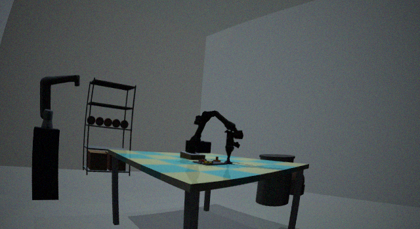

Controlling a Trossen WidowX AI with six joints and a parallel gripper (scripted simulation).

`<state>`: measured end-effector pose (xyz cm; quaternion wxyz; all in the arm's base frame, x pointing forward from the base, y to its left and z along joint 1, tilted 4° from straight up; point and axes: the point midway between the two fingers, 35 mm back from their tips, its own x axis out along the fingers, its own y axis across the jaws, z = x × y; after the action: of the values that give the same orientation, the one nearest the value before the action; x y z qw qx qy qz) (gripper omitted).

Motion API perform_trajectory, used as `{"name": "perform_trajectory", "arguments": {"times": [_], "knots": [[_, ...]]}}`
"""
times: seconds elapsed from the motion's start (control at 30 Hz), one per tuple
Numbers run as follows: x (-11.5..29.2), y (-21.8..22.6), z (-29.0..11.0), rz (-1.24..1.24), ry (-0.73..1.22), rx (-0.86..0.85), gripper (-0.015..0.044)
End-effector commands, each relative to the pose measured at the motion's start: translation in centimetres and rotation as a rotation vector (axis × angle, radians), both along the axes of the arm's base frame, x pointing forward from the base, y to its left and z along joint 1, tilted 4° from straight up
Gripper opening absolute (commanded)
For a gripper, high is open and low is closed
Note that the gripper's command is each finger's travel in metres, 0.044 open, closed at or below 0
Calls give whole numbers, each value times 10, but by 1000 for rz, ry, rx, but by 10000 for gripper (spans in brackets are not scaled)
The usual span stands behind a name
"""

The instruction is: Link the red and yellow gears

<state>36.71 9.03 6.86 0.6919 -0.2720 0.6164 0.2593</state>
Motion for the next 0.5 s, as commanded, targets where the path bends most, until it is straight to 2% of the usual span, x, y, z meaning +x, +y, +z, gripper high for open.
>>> {"name": "perform_trajectory", "arguments": {"times": [0.0,0.4,0.47], "knots": [[0,1,-9,6,5,1,440],[1,1,-19,6,5,1,440],[1,1,-19,6,5,1,387]]}}
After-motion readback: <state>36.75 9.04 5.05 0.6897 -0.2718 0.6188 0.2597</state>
